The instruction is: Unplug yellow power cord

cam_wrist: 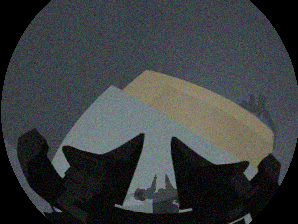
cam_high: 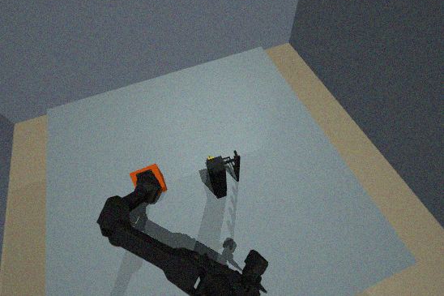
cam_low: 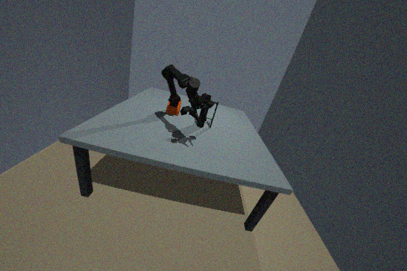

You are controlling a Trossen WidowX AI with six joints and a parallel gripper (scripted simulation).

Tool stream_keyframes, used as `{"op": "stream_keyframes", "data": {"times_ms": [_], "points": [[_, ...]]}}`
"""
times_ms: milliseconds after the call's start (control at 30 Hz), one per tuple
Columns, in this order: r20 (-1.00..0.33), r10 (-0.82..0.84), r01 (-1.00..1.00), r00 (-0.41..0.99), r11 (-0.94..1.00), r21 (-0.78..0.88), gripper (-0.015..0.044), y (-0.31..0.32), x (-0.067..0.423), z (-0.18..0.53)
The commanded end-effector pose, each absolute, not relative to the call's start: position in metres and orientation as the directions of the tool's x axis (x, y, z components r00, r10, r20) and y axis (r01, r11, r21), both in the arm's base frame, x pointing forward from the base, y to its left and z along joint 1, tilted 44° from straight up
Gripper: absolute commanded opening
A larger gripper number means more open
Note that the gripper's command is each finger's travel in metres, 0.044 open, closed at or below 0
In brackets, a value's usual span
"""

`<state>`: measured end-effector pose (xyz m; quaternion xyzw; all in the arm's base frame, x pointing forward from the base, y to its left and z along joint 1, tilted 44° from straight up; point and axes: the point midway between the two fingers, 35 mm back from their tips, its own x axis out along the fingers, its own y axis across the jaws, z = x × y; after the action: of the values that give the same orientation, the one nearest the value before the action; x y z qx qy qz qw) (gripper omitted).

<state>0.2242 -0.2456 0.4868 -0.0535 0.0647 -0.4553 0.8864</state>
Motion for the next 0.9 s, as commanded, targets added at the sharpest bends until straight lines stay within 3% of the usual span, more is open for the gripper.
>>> {"op": "stream_keyframes", "data": {"times_ms": [0,467,867], "points": [[-0.158,-0.750,0.720,0.642,0.661,-0.210,0.0160,-0.232,0.264,0.456],[-0.459,-0.454,0.286,0.763,0.875,-0.389,0.0160,-0.123,0.376,0.343],[-0.677,-0.221,-0.213,0.702,0.842,-0.495,0.0160,0.017,0.406,0.243]]}}
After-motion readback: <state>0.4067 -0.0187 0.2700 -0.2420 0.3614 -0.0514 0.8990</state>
